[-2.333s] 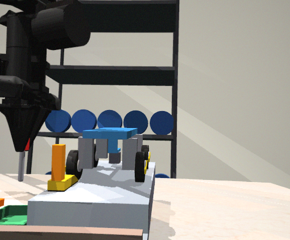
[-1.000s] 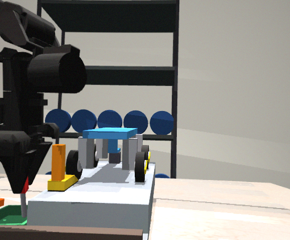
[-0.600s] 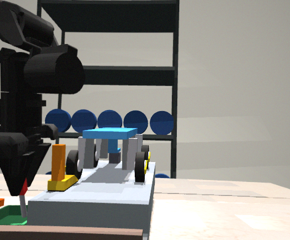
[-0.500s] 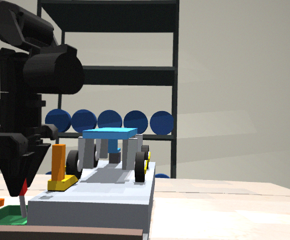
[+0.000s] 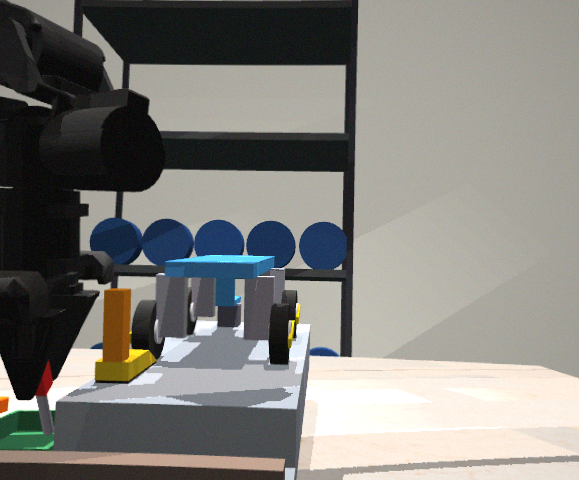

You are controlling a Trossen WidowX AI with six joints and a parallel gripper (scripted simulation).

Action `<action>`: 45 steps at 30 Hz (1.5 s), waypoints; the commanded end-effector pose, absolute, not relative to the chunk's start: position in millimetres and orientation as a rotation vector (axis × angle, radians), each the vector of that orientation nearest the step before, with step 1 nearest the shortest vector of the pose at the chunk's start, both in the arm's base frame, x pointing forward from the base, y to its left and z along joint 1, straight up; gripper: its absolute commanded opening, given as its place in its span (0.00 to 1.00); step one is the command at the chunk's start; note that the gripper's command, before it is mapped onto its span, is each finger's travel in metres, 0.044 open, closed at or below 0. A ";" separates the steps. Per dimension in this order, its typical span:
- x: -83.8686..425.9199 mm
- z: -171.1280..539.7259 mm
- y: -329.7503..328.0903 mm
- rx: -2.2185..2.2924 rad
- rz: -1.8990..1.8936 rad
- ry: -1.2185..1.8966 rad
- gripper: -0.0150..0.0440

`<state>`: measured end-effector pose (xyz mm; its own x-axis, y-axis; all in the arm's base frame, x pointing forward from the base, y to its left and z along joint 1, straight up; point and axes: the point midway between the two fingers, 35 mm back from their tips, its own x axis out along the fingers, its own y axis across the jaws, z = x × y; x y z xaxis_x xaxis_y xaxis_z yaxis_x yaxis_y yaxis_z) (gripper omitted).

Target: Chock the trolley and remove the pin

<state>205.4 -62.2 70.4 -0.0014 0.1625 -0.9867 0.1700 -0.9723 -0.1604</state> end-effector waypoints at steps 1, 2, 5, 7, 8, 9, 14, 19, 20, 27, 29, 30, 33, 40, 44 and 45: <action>206.4 68.7 -65.0 2.212 -2.186 0.371 0.58; 206.5 68.4 -65.4 2.212 -2.186 0.371 0.58; 206.8 67.6 -66.6 2.212 -2.186 0.371 0.58; 207.0 67.1 -67.4 2.212 -2.186 0.371 0.58; 207.1 66.8 -67.8 2.212 -2.186 0.371 0.58; 207.2 66.6 -68.2 2.211 -2.186 0.371 0.58; 207.7 65.2 -70.2 2.211 -2.186 0.371 0.58; 208.1 63.8 -72.2 2.211 -2.186 0.370 0.58; 208.2 63.5 -72.5 2.211 -2.186 0.370 0.58; 208.9 61.3 -75.2 2.211 -2.186 0.370 0.58; 209.0 60.7 -75.9 2.211 -2.186 0.370 0.58; 209.1 60.4 -76.3 2.211 -2.186 0.370 0.58; 209.4 59.4 -77.4 2.211 -2.186 0.370 0.58; 210.0 57.2 -79.9 2.211 -2.186 0.370 0.58; 210.4 56.0 -81.4 2.211 -2.186 0.369 0.58; 210.5 55.7 -81.8 2.211 -2.186 0.369 0.58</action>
<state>209.9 -79.6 57.5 0.0000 0.1618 -0.9868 0.1694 -0.9726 -0.1594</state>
